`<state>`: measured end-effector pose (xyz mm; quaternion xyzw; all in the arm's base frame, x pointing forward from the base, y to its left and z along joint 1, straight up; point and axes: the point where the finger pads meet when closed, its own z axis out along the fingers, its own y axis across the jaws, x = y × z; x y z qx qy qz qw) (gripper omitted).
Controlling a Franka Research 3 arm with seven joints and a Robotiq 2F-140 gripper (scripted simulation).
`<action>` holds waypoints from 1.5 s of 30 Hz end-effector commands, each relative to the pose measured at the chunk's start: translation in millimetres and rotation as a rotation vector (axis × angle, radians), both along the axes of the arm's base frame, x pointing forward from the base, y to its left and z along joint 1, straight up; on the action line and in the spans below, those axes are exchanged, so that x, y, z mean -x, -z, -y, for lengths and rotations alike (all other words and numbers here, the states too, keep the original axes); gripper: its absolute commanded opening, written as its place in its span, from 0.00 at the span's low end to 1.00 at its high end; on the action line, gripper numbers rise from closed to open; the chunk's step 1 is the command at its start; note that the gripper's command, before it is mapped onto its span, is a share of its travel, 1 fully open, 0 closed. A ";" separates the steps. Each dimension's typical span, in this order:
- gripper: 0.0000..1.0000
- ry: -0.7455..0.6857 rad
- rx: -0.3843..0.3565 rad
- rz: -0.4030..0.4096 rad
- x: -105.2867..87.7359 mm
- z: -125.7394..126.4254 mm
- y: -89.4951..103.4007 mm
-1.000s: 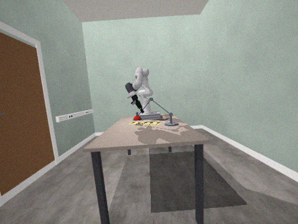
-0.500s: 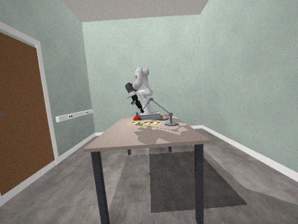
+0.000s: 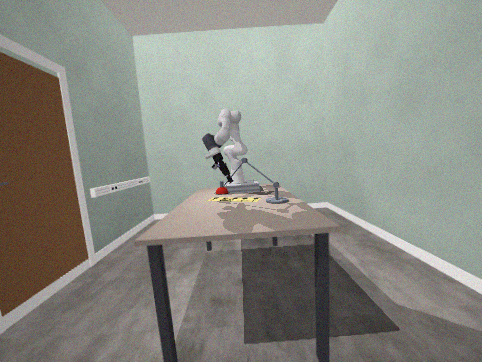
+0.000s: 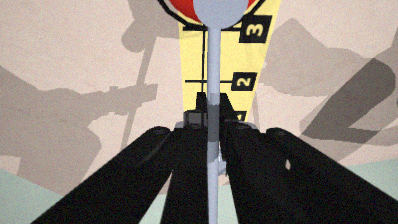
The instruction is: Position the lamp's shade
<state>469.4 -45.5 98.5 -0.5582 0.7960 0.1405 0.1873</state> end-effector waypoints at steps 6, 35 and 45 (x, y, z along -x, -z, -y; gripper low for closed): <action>0.10 0.009 0.012 0.012 -3.8 15.2 -4.6; 1.00 -0.001 0.001 0.002 -1.8 4.5 -2.8; 1.00 0.000 0.001 0.002 -2.0 5.3 -3.0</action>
